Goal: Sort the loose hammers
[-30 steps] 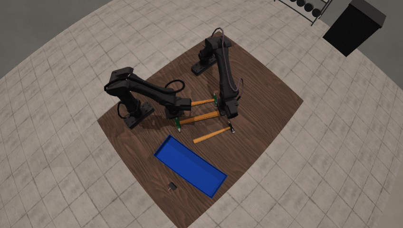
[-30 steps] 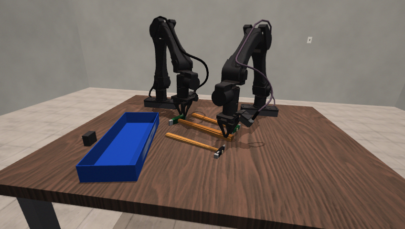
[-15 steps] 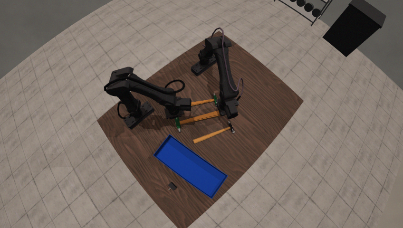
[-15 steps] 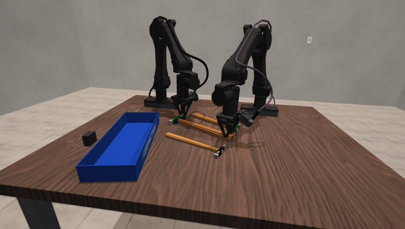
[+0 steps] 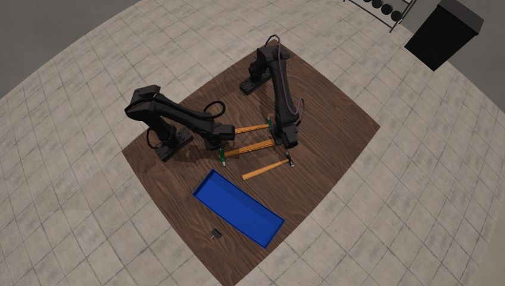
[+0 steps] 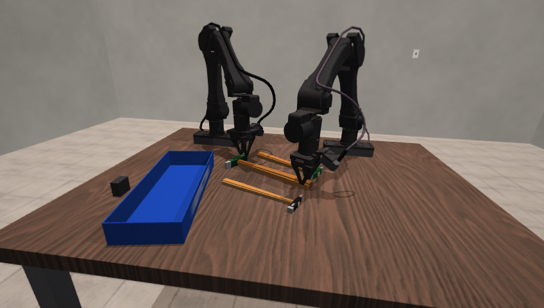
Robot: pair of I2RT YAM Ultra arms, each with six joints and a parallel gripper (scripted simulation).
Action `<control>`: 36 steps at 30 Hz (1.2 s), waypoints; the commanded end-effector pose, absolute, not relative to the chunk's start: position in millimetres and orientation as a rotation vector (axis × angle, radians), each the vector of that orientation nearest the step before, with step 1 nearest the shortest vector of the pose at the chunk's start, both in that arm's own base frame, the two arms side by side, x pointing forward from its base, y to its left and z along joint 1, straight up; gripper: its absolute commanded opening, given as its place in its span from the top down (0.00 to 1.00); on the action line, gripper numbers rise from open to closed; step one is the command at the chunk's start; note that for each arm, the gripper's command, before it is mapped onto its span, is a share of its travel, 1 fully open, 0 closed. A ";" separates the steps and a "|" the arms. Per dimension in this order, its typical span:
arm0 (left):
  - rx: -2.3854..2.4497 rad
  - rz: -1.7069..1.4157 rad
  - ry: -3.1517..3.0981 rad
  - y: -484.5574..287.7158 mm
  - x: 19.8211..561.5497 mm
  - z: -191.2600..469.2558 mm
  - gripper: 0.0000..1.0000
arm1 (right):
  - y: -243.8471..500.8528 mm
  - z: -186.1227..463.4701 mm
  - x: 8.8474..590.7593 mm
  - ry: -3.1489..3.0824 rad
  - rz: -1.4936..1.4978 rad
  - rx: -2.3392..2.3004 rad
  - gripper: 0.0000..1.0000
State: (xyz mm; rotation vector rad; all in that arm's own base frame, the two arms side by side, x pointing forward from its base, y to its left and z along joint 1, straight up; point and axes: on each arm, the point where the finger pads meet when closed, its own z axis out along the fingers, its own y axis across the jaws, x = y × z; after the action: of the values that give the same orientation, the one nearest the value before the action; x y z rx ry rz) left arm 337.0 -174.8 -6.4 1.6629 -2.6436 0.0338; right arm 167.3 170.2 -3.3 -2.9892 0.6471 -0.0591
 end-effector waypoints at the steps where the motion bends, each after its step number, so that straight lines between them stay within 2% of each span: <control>1: 1.712 -0.047 -2.706 -155.3 349.6 -7.2 0.73 | 149.8 -4.2 154.0 0.667 -0.021 -3.054 0.83; 13: 1.651 -0.006 -2.671 -171.7 338.4 -7.3 0.73 | 170.8 -1.9 168.2 0.647 -0.064 -2.985 0.83; 16: 1.651 -0.006 -2.671 -171.7 338.4 -7.3 0.73 | 170.9 1.0 169.8 0.645 -0.073 -2.974 0.54; 17: 1.651 -0.006 -2.671 -171.7 338.4 -7.3 0.73 | 165.6 0.3 166.1 0.646 -0.059 -2.987 0.53; 31: 1.667 0.012 -2.668 -172.4 341.7 -7.3 0.73 | 168.2 29.7 173.0 0.632 -0.099 -2.939 0.53; 35: 1.667 0.012 -2.668 -172.4 341.7 -7.3 0.73 | 166.3 43.6 172.5 0.640 -0.096 -2.936 0.08; 36: 1.667 0.012 -2.668 -172.4 341.7 -7.3 0.73 | 165.7 50.2 172.0 0.640 -0.096 -2.935 0.00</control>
State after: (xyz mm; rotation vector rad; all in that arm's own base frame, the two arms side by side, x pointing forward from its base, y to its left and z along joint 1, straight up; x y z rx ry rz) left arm 337.2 -175.3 -6.5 1.6622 -2.6440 0.0364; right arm 173.3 166.0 26.5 -2.9447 0.6508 -0.1066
